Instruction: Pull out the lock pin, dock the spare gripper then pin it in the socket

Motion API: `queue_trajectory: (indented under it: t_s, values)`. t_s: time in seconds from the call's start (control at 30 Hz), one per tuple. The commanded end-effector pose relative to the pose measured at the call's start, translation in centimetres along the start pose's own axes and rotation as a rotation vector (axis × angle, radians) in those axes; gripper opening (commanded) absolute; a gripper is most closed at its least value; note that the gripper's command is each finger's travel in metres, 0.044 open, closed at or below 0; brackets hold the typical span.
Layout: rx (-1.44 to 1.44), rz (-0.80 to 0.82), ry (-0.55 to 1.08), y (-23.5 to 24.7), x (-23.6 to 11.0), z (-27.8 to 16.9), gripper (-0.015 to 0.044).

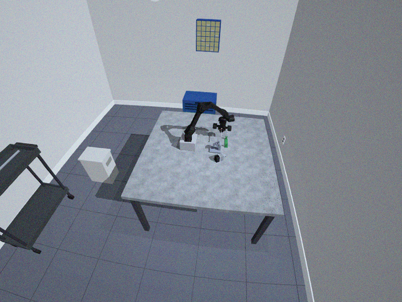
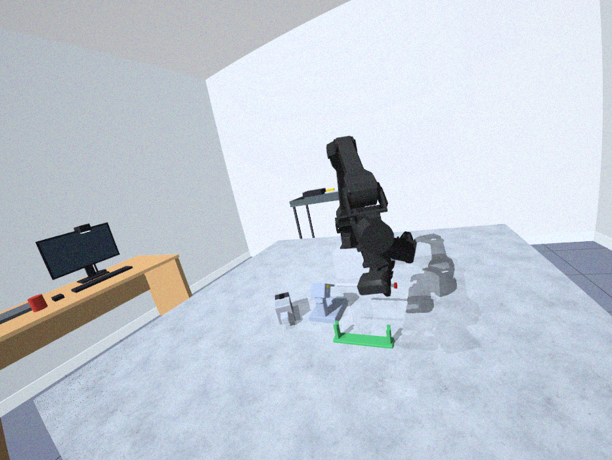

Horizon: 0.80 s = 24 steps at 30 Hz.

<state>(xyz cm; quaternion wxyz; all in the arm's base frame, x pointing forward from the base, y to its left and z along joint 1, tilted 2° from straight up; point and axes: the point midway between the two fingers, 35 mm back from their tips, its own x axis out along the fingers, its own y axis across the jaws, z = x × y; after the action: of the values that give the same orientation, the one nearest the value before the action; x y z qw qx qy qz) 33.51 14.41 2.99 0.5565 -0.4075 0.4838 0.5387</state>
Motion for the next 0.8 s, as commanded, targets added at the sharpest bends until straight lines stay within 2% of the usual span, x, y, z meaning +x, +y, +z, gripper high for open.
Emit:
queue_trajectory:
  t_s: [0.0, 0.77]
  values:
    - [0.002, 0.002, 0.001, -0.9, 0.0, 0.6, 0.0]
    - [-0.014, 0.0, -0.001, -6.1, -0.3, 4.5, 0.0]
